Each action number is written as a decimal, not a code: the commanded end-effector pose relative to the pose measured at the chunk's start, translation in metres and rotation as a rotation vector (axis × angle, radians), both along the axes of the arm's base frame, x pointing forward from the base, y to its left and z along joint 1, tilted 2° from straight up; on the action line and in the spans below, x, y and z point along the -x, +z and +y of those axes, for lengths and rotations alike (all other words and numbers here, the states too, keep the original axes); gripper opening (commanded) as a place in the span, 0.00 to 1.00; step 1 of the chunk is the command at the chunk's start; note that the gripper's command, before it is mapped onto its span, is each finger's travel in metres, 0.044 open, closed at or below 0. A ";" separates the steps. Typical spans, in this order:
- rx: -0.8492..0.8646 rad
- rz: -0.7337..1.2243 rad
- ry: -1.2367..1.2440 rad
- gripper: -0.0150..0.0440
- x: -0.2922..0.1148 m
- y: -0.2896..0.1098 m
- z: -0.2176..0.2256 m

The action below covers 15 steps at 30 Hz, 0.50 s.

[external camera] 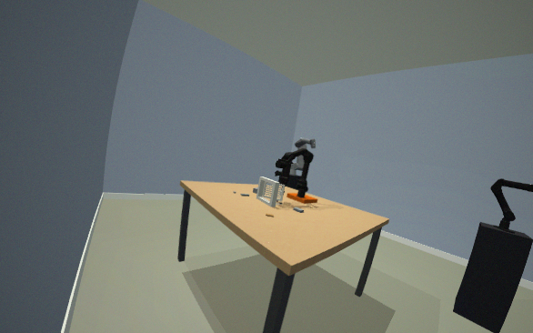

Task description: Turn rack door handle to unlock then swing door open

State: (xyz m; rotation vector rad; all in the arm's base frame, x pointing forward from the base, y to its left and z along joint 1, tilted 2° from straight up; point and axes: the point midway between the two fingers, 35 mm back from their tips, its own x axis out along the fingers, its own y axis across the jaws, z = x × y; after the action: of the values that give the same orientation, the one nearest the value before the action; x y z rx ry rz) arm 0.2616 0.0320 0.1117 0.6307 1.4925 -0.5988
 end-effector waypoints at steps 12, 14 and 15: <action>0.002 -0.011 0.229 0.28 0.013 -0.001 -0.027; 0.002 -0.012 0.256 0.28 0.014 -0.001 -0.031; 0.003 -0.012 0.269 0.28 0.015 -0.001 -0.033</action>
State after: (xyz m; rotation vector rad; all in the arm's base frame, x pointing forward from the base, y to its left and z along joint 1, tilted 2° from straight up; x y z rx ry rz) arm 0.2479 0.0048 0.1108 0.4671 1.5305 -0.4370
